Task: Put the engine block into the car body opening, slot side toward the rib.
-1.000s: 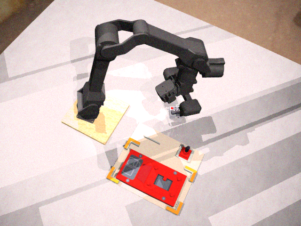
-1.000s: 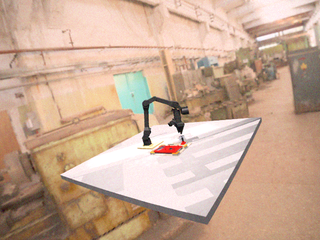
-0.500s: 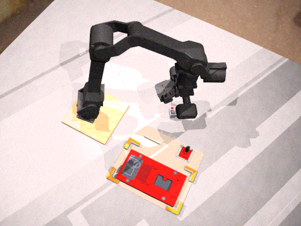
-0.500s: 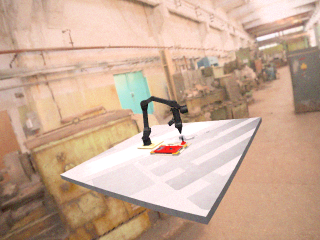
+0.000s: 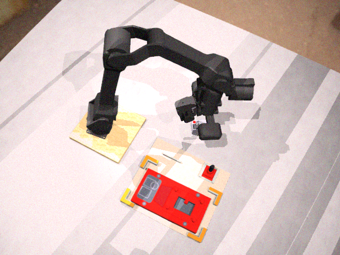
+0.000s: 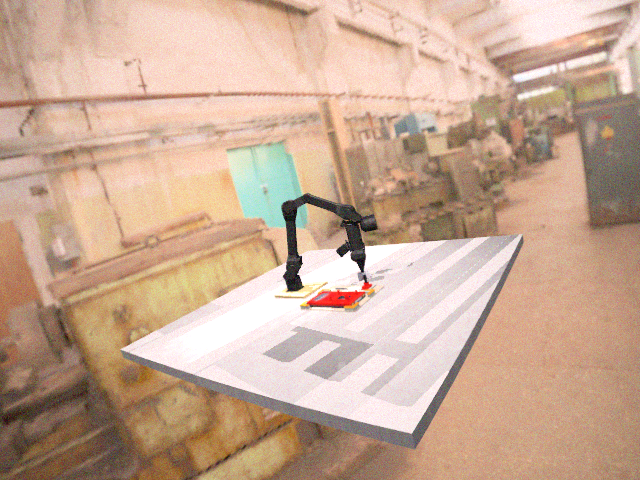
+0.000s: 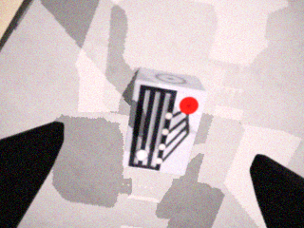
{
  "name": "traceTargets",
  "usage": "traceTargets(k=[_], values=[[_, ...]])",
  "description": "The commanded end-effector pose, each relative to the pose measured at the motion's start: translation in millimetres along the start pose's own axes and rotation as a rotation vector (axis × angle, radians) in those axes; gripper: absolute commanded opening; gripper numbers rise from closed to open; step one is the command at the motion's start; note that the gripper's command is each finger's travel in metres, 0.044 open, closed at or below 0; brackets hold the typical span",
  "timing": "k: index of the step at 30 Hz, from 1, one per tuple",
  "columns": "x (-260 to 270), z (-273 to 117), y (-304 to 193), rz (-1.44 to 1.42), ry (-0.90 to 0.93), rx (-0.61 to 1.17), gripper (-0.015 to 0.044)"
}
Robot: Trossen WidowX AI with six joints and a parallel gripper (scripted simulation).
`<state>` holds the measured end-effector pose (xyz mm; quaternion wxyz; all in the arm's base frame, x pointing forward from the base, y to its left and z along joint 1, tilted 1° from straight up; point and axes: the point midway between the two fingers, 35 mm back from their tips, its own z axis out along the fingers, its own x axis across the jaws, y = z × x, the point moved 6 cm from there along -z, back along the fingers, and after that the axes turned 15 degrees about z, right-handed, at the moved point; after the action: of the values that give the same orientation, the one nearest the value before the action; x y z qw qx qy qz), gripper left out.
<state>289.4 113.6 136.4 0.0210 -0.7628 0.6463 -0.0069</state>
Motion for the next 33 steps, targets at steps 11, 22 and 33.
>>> traceTargets(k=[11,22,33], values=[[-0.1,22.6,0.8,-0.005,-0.004,-0.004,0.044],[-0.1,22.9,0.8,-0.005,-0.004,-0.004,0.0177],[-0.1,22.7,0.7,-0.008,-0.004,-0.003,0.0045]])
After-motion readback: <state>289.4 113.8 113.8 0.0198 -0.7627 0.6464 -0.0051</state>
